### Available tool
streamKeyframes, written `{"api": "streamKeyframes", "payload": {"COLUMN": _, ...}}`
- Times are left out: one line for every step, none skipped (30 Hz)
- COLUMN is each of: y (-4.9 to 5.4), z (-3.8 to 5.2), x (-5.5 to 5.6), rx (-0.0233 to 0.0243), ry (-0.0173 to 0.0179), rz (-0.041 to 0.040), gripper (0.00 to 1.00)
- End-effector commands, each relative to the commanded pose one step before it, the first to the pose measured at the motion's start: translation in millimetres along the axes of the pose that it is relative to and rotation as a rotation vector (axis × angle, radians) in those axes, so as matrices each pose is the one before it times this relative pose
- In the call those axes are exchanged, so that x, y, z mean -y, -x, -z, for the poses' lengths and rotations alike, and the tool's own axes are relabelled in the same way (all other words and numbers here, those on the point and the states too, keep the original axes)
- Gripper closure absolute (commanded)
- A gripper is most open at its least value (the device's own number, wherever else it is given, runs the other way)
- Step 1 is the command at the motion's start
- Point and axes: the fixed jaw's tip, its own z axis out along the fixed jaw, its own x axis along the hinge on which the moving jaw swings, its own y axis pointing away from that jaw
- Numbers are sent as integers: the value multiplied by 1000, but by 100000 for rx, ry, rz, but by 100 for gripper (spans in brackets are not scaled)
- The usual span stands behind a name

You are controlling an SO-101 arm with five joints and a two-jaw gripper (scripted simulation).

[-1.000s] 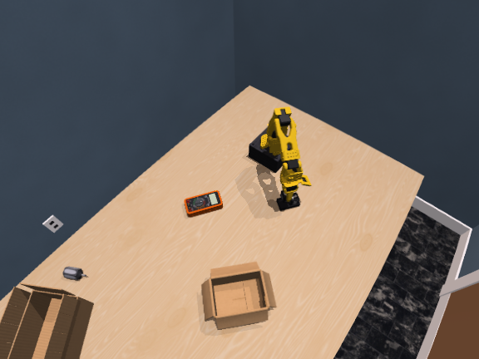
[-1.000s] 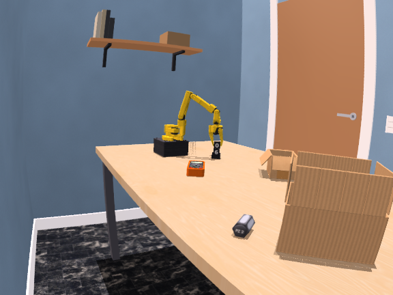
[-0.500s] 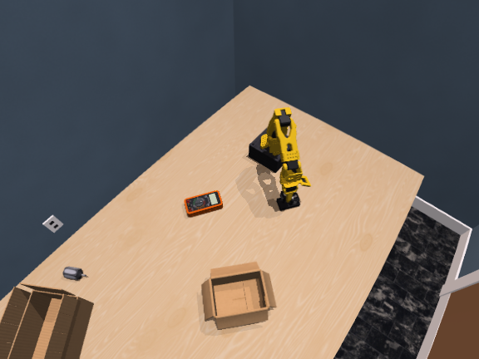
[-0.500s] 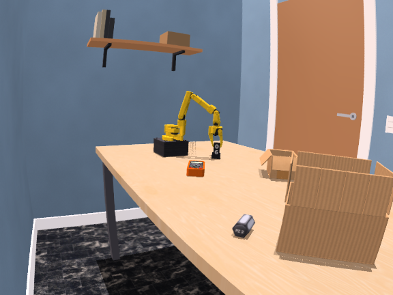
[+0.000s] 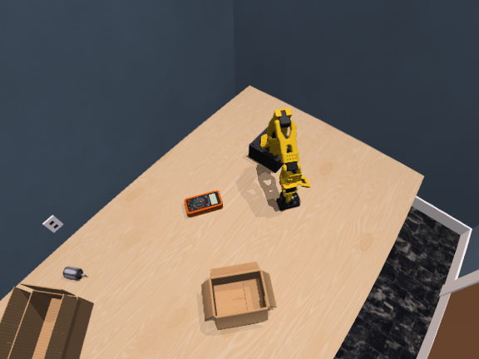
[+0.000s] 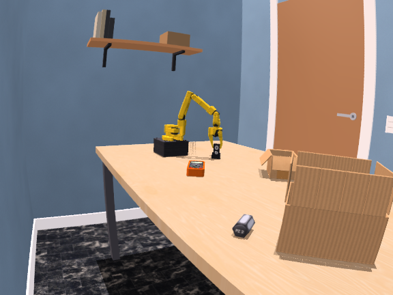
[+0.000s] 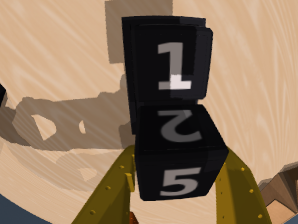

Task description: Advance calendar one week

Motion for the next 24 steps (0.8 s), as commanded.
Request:
{"api": "streamKeyframes", "payload": {"y": -1505, "z": -4396, "x": -4852, "rx": 318, "ry": 2138, "rz": -64, "gripper": 100}}
{"api": "streamKeyframes", "payload": {"y": -7, "z": -390, "x": -8, "rx": 0, "ry": 0, "rz": -3, "gripper": 100}}
{"api": "streamKeyframes", "payload": {"y": -7, "z": -534, "x": -10, "rx": 0, "ry": 0, "rz": -3, "gripper": 100}}
{"api": "streamKeyframes", "payload": {"y": -7, "z": -649, "x": -19, "rx": 0, "ry": 0, "rz": -6, "gripper": 100}}
{"api": "streamKeyframes", "payload": {"y": -8, "z": -733, "x": -17, "rx": 0, "ry": 0, "rz": -6, "gripper": 100}}
{"api": "streamKeyframes", "payload": {"y": -8, "z": -751, "x": -28, "rx": 0, "ry": 0, "rz": -6, "gripper": 100}}
{"api": "streamKeyframes", "payload": {"y": -8, "z": -727, "x": -29, "rx": 0, "ry": 0, "rz": -6, "gripper": 100}}
{"api": "streamKeyframes", "payload": {"y": -7, "z": -655, "x": -25, "rx": 0, "ry": 0, "rz": -6, "gripper": 100}}
{"api": "streamKeyframes", "payload": {"y": -1, "z": -529, "x": -28, "rx": 0, "ry": 0, "rz": -6, "gripper": 100}}
{"api": "streamKeyframes", "payload": {"y": -7, "z": -390, "x": -14, "rx": 0, "ry": 0, "rz": -3, "gripper": 100}}
{"api": "streamKeyframes", "payload": {"y": 0, "z": -228, "x": -12, "rx": 0, "ry": 0, "rz": -3, "gripper": 100}}
{"api": "streamKeyframes", "payload": {"y": 0, "z": -102, "x": -9, "rx": 0, "ry": 0, "rz": 0, "gripper": 100}}
{"api": "streamKeyframes", "payload": {"y": 0, "z": -18, "x": 0, "rx": 0, "ry": 0, "rz": 0, "gripper": 100}}
{"api": "streamKeyframes", "payload": {"y": 0, "z": 0, "x": 0, "rx": 0, "ry": 0, "rz": 0, "gripper": 100}}
{"api": "streamKeyframes", "payload": {"y": 0, "z": 0, "x": 0, "rx": 0, "ry": 0, "rz": 0, "gripper": 100}}
{"api": "streamKeyframes", "payload": {"y": 1, "z": -15, "x": 1, "rx": -2, "ry": -2, "rz": 0, "gripper": 100}}
{"api": "streamKeyframes", "payload": {"y": 0, "z": -102, "x": -3, "rx": 0, "ry": 0, "rz": 0, "gripper": 100}}
{"api": "streamKeyframes", "payload": {"y": 0, "z": -234, "x": 6, "rx": 0, "ry": 0, "rz": 0, "gripper": 100}}
{"api": "streamKeyframes", "payload": {"y": -1, "z": -384, "x": -2, "rx": 0, "ry": 0, "rz": -3, "gripper": 100}}
{"api": "streamKeyframes", "payload": {"y": -1, "z": -534, "x": -4, "rx": 0, "ry": 0, "rz": 0, "gripper": 100}}
{"api": "streamKeyframes", "payload": {"y": -1, "z": -654, "x": -1, "rx": 0, "ry": 0, "rz": -3, "gripper": 100}}
{"api": "streamKeyframes", "payload": {"y": -1, "z": -726, "x": -5, "rx": 0, "ry": 0, "rz": -3, "gripper": 100}}
{"api": "streamKeyframes", "payload": {"y": 4, "z": -757, "x": -11, "rx": 0, "ry": 0, "rz": -3, "gripper": 100}}
{"api": "streamKeyframes", "payload": {"y": -1, "z": -727, "x": -17, "rx": 0, "ry": 0, "rz": 0, "gripper": 100}}
